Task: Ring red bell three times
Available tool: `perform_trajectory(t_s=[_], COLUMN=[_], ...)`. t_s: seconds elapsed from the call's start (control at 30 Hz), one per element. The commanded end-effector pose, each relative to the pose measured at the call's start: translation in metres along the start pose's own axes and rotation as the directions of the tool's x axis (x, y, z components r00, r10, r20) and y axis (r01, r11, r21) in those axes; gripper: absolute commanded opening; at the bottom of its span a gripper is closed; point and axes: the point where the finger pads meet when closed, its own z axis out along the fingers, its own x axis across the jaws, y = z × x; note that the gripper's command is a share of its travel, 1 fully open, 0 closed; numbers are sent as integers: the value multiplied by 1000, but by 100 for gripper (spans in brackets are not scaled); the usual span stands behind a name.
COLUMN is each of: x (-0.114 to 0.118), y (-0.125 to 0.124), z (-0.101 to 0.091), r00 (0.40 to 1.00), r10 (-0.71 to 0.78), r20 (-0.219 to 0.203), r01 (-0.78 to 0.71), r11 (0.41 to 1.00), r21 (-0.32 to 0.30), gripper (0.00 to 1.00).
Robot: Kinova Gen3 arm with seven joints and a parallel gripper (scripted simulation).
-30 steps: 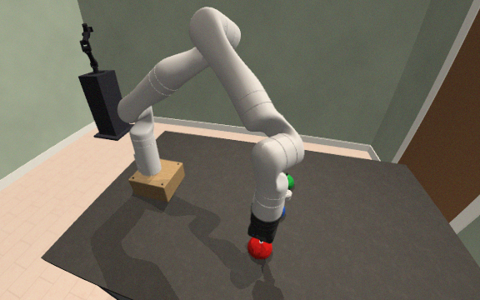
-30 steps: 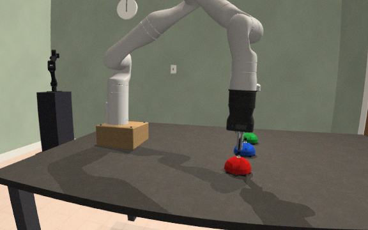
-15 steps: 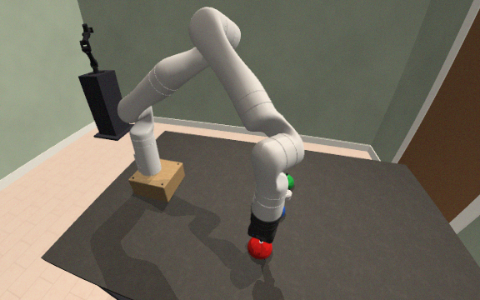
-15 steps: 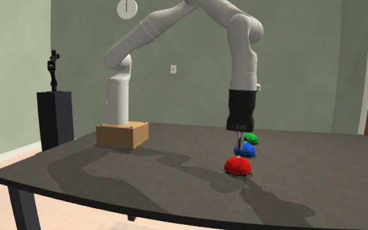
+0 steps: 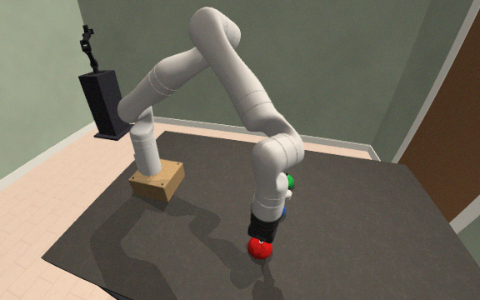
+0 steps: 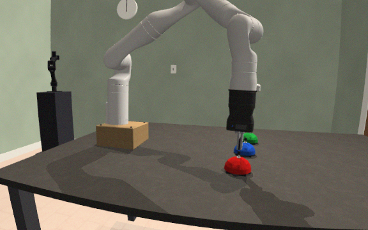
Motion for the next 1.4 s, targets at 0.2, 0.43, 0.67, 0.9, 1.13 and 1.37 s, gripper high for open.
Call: perform_trajectory(t_s=[0.2,0.43,0.67,0.9,1.13,1.37], x=[1,1,1,1,1,1], y=[0,0,0,0,0,0], z=[-1,2,9,9,9,9], r00=[1000,1000,1000,1000,1000,1000], r10=[0,0,0,0,0,0], r20=[-2,-2,-2,-2,-2,-2], r01=[0,0,0,0,0,0], r11=[1000,1000,1000,1000,1000,1000], r21=[0,0,0,0,0,0], gripper=[17,17,17,17,17,17])
